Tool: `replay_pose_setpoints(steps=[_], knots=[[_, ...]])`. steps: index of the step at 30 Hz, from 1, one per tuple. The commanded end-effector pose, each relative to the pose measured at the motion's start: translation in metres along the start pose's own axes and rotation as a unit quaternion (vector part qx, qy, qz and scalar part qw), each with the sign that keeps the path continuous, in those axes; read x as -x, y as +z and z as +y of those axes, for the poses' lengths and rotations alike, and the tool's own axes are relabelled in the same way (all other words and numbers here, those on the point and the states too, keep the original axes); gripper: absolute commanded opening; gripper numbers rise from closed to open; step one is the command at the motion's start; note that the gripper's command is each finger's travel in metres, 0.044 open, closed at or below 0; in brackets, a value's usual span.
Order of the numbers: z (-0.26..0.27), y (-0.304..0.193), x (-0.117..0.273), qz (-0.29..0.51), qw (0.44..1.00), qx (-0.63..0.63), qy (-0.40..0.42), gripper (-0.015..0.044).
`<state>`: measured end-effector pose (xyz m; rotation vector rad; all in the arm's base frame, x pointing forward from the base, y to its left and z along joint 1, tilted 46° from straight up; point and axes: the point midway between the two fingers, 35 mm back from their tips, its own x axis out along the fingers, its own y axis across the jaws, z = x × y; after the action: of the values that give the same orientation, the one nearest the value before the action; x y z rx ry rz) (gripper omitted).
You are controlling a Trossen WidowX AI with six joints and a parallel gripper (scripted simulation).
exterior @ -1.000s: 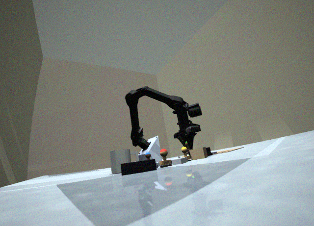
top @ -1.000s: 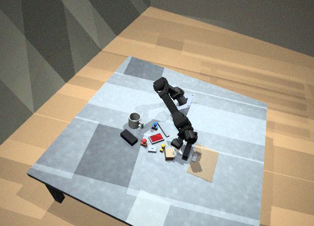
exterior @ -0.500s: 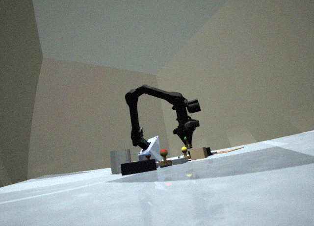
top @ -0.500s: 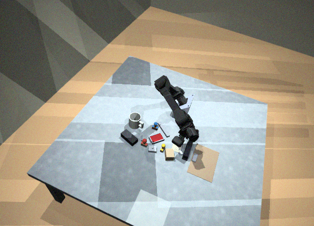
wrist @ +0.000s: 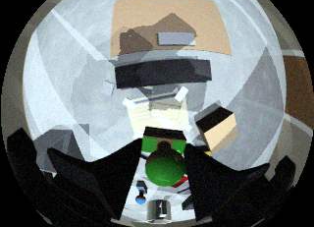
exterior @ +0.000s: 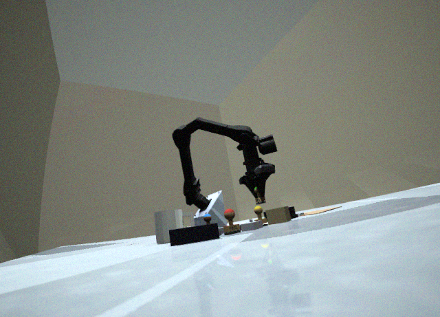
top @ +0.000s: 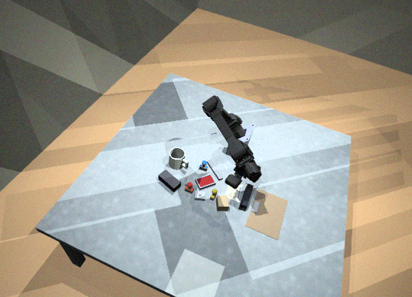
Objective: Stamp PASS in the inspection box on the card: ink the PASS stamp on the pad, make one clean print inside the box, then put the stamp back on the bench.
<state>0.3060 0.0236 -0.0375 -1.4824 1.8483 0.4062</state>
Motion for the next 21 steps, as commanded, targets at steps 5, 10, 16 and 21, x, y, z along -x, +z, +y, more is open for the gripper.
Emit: replay_pose_setpoints(steps=[5, 10, 16, 21], knots=[[0.021, -0.027, 0.004, 0.001, 1.0, -0.002, 0.002, 0.0], [0.035, -0.043, 0.005, 0.001, 1.0, -0.003, 0.003, 0.0], [0.053, -0.063, 0.004, 0.002, 1.0, -0.003, 0.003, 0.0], [0.068, -0.078, 0.001, 0.002, 1.0, -0.003, 0.003, 0.0]])
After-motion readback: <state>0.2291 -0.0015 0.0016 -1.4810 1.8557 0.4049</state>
